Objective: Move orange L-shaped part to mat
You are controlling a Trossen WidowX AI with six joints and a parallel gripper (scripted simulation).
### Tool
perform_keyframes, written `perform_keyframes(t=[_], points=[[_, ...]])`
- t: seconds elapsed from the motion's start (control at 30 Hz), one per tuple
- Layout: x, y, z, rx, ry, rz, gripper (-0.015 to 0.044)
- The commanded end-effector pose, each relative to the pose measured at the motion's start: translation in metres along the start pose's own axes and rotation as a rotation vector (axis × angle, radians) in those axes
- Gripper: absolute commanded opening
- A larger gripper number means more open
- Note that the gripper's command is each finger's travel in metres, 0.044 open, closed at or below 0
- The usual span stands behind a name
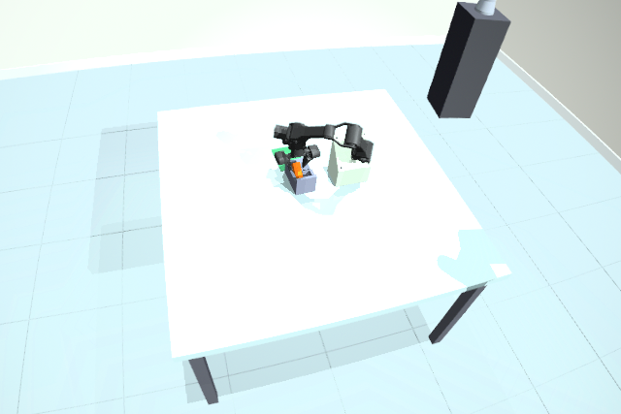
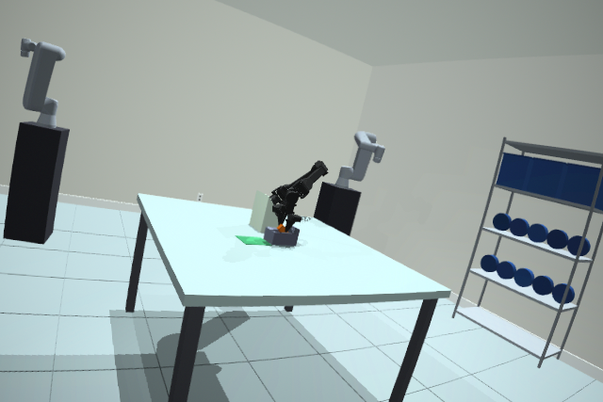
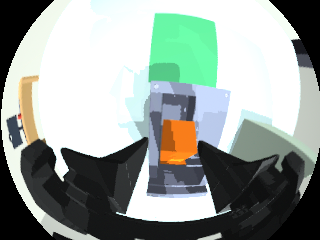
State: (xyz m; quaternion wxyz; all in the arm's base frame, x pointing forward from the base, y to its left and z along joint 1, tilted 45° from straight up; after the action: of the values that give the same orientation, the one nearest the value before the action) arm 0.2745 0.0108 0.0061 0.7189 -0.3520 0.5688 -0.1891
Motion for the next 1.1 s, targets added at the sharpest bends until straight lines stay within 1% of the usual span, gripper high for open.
perform_keyframes(t=[0.0, 0.13, 0.47, 0.57, 0.8, 1.07], points=[[0.0, 0.0, 0.0, 0.0, 0.0, 0.0, 0.0254], [0.0, 0.0, 0.0, 0.0, 0.0, 0.0, 0.0149], [0.0, 0.0, 0.0, 0.0, 0.0, 0.0, 0.0082], [0.0, 0.0, 0.0, 0.0, 0.0, 0.0, 0.0003], [0.0, -0.002, 0.0, 0.0, 0.001, 0.0, 0.0], [0.0, -0.013, 0.0, -0.001, 0.005, 0.003, 0.0]])
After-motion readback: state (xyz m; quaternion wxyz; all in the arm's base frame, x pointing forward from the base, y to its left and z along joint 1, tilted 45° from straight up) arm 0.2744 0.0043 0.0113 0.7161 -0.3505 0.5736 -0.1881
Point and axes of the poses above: the point midway between the two fingers, 35 mm back from their tips, its own y axis out along the fingers, its own z axis across the jaws, x = y × z, the point moved 7 cm from there along -y, back along the fingers, and after that the axes turned 3 degrees about -y, right-handed, at the moved point
